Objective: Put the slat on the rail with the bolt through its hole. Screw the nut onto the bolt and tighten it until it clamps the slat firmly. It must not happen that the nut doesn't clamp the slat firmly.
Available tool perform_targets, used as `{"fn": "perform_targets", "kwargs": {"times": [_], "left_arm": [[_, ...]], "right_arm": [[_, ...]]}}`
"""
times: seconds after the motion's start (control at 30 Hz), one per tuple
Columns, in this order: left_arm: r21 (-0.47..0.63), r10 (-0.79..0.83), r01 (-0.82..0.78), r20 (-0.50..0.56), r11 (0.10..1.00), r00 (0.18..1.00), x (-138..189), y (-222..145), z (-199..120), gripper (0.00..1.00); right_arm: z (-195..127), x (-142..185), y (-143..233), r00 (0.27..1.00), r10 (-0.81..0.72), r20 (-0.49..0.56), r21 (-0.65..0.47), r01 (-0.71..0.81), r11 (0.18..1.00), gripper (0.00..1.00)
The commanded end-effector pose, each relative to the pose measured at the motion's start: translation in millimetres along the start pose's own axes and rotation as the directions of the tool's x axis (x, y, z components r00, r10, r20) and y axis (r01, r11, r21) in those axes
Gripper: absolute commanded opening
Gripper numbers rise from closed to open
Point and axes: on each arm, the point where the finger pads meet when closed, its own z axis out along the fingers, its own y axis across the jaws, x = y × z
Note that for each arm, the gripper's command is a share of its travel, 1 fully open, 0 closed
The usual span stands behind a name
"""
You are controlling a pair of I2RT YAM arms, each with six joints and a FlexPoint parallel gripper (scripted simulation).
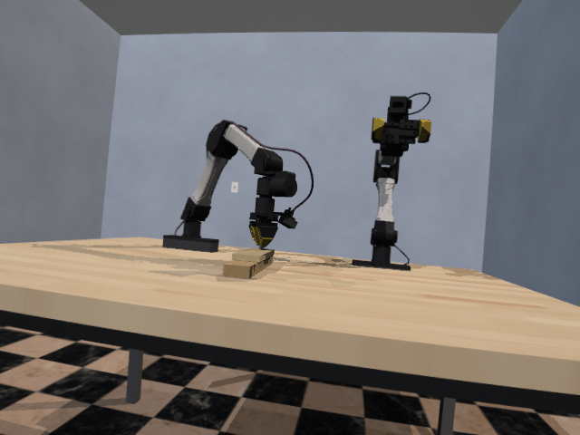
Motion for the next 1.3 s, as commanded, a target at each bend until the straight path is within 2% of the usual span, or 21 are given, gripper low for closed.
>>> {"fn": "perform_targets", "kwargs": {"times": [0.0,0.9,1.03,1.27], "left_arm": [[0.002,0.002,-0.002,0.02,1.0,1.0,-7,-1,-2,1.0],[0.002,0.002,-0.002,0.02,1.0,1.0,-7,-1,-2,1.0],[0.002,0.002,-0.002,0.02,1.0,1.0,-7,-1,-2,1.0],[0.002,0.002,-0.002,0.02,1.0,1.0,-7,-1,-2,1.0]], "right_arm": [[7,-1,0,1.0,-0.004,0.01,-0.002,0.004,1.0,0.36],[13,-1,0,1.0,-0.004,0.01,-0.002,0.004,1.0,0.36],[-1,-2,-3,1.0,-0.004,0.01,0.023,0.003,1.0,0.31],[-1,-2,-3,1.0,-0.004,0.01,0.023,0.003,1.0,0.22]]}}
